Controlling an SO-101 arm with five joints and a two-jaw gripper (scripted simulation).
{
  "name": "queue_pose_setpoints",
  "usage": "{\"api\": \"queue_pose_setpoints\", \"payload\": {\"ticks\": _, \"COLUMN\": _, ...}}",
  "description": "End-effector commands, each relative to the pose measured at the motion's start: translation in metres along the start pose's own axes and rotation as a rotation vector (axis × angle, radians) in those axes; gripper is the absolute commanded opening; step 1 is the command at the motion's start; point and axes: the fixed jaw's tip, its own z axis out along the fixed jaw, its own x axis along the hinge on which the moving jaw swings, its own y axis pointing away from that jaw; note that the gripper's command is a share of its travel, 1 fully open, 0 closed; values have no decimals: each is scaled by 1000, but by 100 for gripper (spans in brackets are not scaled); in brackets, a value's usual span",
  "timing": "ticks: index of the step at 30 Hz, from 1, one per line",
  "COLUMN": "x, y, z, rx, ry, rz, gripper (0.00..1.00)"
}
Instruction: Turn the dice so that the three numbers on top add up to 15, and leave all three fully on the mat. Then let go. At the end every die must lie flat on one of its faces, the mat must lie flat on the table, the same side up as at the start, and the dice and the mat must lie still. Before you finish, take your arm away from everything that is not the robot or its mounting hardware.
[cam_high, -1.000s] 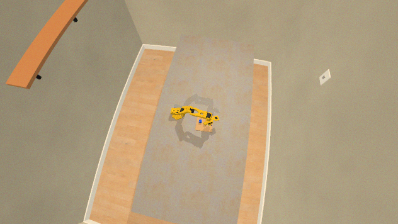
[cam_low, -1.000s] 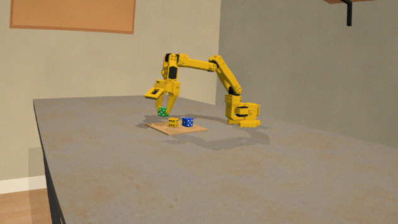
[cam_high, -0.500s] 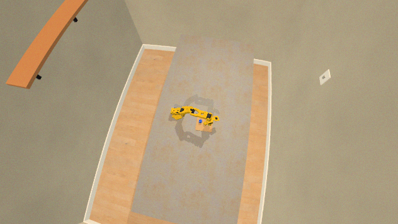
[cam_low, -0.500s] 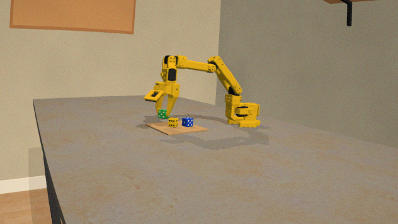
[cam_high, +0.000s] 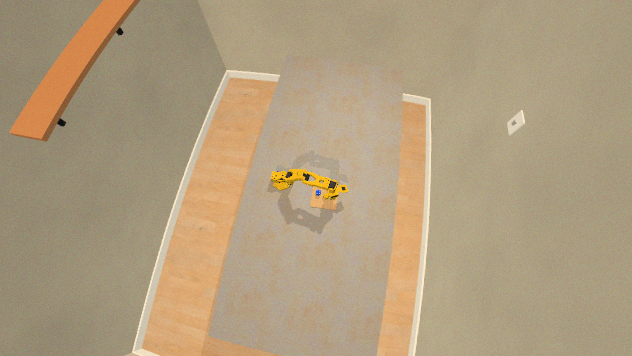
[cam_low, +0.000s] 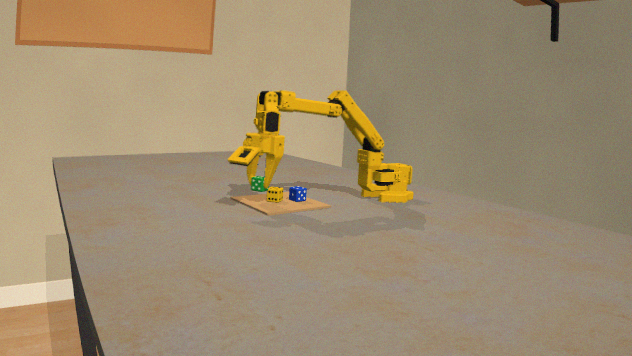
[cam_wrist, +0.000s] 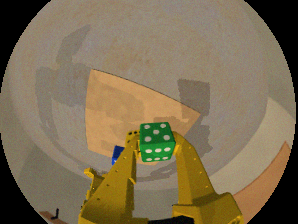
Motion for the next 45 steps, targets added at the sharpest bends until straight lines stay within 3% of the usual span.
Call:
{"api": "queue_pose_setpoints", "payload": {"ticks": 1, "x": -4, "y": -5, "z": -11, "rx": 30, "ry": -41, "rz": 9, "gripper": 0}}
{"api": "queue_pose_setpoints", "payload": {"ticks": 45, "x": -2, "y": -3, "z": 6, "rx": 7, "ry": -11, "rz": 9, "gripper": 0}}
